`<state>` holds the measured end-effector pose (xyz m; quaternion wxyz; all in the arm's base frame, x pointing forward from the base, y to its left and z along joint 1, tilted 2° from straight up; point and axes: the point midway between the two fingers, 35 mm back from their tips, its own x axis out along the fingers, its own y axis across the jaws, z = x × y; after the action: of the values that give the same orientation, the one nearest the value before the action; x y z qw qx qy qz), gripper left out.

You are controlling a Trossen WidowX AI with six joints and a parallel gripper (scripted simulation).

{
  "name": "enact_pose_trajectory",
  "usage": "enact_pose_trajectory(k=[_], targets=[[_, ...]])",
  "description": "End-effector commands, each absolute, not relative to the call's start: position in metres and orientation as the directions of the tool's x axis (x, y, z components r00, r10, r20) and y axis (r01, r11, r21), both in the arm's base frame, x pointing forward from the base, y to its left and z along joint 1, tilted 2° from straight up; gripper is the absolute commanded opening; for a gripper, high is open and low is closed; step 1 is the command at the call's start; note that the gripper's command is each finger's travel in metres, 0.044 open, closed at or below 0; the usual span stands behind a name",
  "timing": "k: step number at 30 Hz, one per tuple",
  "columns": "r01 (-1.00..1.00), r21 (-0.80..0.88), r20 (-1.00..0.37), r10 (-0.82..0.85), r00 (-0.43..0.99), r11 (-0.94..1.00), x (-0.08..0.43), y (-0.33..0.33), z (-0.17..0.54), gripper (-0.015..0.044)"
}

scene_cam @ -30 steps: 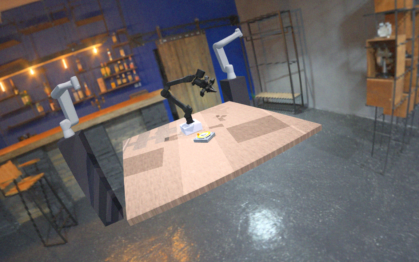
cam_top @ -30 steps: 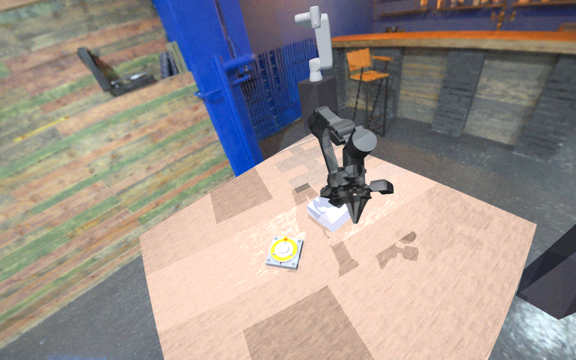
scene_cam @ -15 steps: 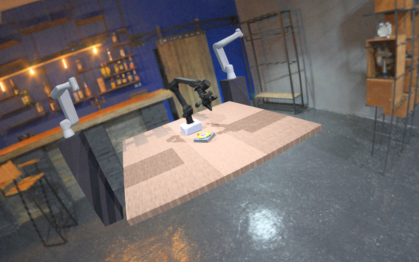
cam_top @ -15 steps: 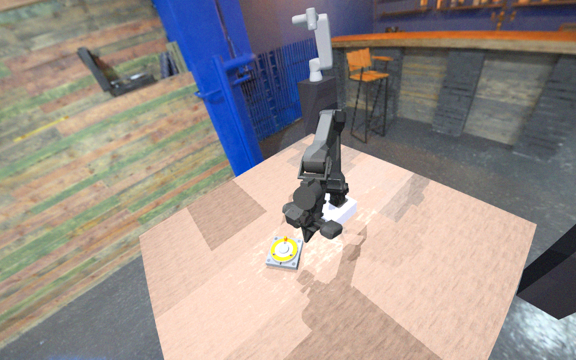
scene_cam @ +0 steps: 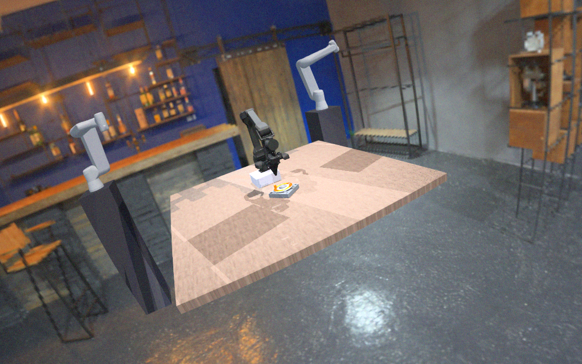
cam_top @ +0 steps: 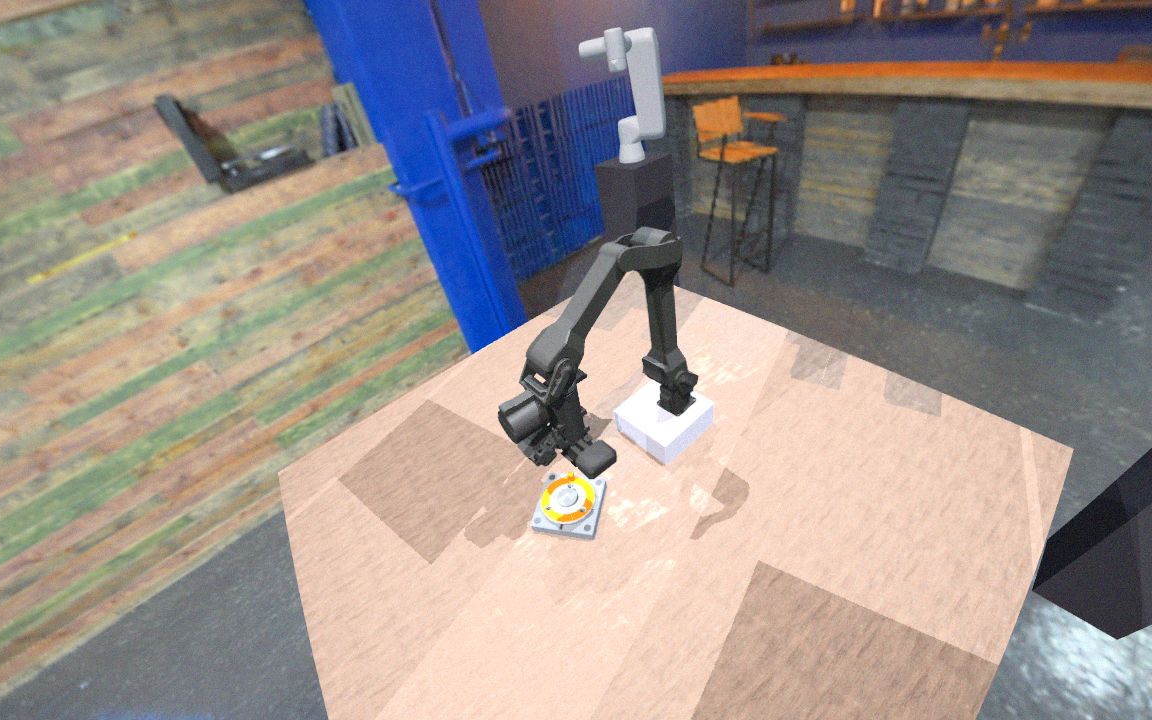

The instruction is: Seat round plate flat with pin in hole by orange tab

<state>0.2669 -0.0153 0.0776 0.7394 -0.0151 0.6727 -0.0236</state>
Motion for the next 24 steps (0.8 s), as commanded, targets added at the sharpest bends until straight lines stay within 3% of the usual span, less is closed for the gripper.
enact_pose_trajectory(k=[1,24], targets=[[0.023,-0.035,-0.998,-0.036,0.044,0.999,0.263,-0.029,0.07,0.0],[0.023,-0.035,-0.998,-0.036,0.044,0.999,0.268,-0.036,0.022,0.0]])
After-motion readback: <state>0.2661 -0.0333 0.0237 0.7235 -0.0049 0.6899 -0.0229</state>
